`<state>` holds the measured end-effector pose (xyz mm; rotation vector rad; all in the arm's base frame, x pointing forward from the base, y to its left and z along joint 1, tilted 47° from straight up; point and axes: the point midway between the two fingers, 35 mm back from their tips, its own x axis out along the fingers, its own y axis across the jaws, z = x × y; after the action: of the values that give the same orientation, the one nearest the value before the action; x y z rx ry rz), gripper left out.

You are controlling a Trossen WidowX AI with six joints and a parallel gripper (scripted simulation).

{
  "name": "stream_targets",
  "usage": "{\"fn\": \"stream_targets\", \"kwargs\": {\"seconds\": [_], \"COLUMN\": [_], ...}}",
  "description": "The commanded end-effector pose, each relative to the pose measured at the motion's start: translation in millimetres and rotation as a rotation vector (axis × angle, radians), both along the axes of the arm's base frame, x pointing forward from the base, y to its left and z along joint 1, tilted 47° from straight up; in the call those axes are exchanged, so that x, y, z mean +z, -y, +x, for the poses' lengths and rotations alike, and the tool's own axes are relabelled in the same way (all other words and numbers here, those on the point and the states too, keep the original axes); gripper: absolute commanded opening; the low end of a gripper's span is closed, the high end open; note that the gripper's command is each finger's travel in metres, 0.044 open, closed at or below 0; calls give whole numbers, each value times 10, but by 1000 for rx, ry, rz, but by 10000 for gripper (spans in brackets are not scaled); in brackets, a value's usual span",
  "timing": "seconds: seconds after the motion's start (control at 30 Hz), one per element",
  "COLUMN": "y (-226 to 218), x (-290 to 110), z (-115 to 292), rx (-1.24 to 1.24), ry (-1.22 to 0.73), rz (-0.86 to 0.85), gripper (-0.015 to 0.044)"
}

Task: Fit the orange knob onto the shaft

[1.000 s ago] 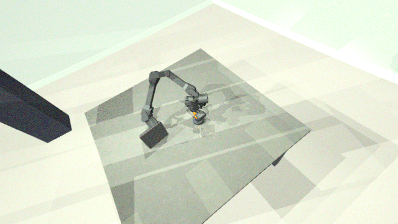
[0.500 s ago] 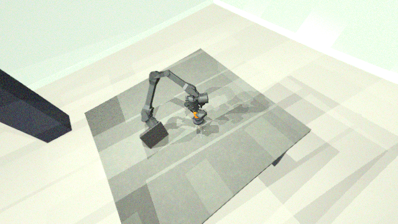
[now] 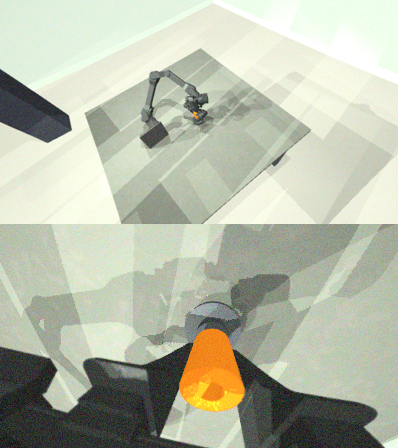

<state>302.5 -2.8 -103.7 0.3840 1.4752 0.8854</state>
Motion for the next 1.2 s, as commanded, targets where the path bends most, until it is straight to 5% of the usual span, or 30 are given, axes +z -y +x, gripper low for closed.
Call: {"fn": "stream_targets", "kwargs": {"seconds": [0.0,1.17], "y": [-3,9], "x": [-1,8], "z": [1,0], "rx": [3,148], "ry": [7,156], "rz": [4,32], "gripper": [0,0]}}
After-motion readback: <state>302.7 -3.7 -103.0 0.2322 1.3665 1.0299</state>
